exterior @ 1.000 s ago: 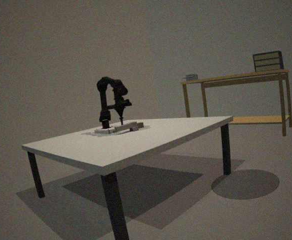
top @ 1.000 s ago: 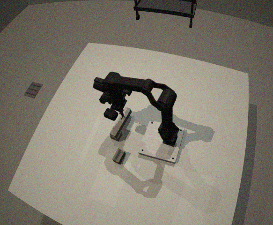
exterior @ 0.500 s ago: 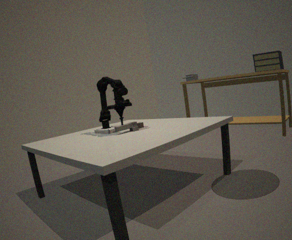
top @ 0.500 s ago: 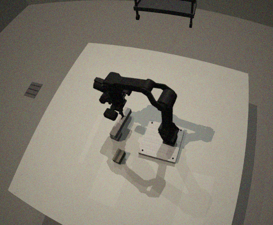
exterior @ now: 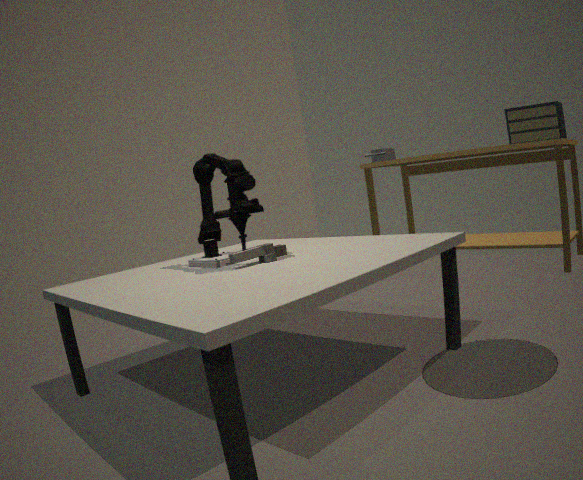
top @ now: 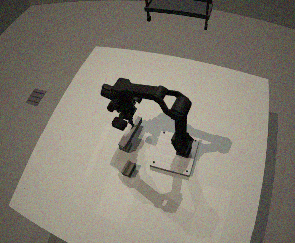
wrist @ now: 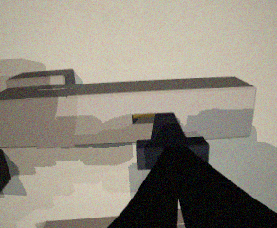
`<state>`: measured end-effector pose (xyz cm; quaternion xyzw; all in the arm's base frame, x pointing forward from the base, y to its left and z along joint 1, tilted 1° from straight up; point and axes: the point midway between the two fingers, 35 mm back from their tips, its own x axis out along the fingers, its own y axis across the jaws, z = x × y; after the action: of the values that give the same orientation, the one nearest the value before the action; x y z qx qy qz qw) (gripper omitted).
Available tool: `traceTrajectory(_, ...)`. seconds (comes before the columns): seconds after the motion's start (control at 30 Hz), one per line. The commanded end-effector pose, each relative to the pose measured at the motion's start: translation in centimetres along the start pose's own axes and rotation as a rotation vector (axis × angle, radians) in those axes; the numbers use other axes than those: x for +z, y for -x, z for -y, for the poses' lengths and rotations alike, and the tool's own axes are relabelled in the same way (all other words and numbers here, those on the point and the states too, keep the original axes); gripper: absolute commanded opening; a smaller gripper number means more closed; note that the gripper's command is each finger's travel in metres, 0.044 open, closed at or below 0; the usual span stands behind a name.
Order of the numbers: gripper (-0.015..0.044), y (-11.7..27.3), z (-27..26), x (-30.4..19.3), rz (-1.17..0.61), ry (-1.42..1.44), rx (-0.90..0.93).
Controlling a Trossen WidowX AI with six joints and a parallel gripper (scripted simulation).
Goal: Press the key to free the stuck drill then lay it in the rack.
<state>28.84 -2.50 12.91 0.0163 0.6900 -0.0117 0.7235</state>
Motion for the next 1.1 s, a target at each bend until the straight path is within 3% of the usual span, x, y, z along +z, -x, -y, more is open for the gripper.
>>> traceTrajectory(0.0,0.0,-1.0,-0.2,-0.4,-0.024,-0.001,0.005)
traceTrajectory(1.07,0.0,-2.0,-0.3,-0.9,-0.024,-0.001,0.005)
